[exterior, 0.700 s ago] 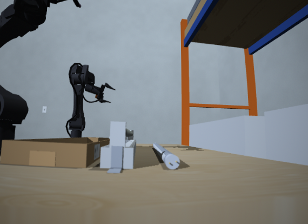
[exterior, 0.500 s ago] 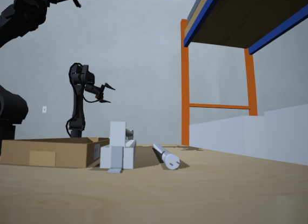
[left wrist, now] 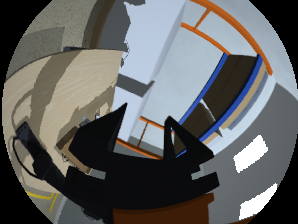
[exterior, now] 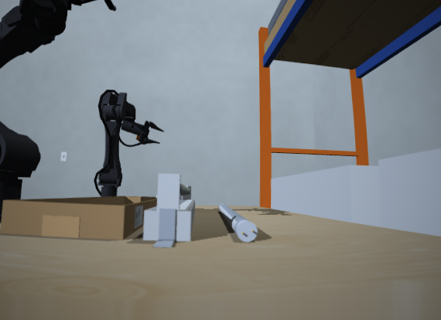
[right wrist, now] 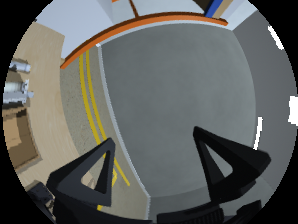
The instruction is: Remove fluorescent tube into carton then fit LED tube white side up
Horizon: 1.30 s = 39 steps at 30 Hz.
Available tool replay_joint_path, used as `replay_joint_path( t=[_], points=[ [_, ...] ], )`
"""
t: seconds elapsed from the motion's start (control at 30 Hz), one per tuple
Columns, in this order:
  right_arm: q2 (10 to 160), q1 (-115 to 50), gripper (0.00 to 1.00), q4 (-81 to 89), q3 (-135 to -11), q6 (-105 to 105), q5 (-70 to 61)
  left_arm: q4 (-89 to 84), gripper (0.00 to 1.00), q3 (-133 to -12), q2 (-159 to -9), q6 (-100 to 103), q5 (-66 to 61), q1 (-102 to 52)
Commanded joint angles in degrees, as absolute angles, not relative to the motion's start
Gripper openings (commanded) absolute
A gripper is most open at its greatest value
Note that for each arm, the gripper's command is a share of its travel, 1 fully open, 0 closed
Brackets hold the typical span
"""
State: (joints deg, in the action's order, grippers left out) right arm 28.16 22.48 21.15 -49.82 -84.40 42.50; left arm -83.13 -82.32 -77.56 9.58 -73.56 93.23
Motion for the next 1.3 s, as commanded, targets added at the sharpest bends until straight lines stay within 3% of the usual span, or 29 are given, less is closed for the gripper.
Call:
replay_joint_path(
  t=[0.0, 0.43, 0.47, 1.0, 1.27],
  points=[
    [27.9, 22.5, 1.00, 21.3, -50.3, -84.1, 42.5, -82.9, 0.49, -83.0, -76.9, 9.1, -74.5, 93.2],
    [27.9, 22.5, 1.00, 21.3, -50.3, -84.1, 42.5, -82.9, 0.49, -83.0, -76.9, 9.1, -74.5, 93.2],
    [27.9, 22.5, 0.49, 21.3, -50.3, -84.1, 42.5, -82.9, 0.49, -83.0, -76.9, 9.1, -74.5, 93.2],
    [28.1, 22.5, 0.49, 21.1, -50.2, -84.2, 42.5, -83.0, 0.49, -82.7, -77.2, 9.2, -74.5, 93.2],
    [31.5, 20.0, 0.49, 23.9, -52.1, -73.0, 40.0, -81.0, 0.49, -84.4, -79.5, 5.8, -69.2, 86.8]
  ],
)
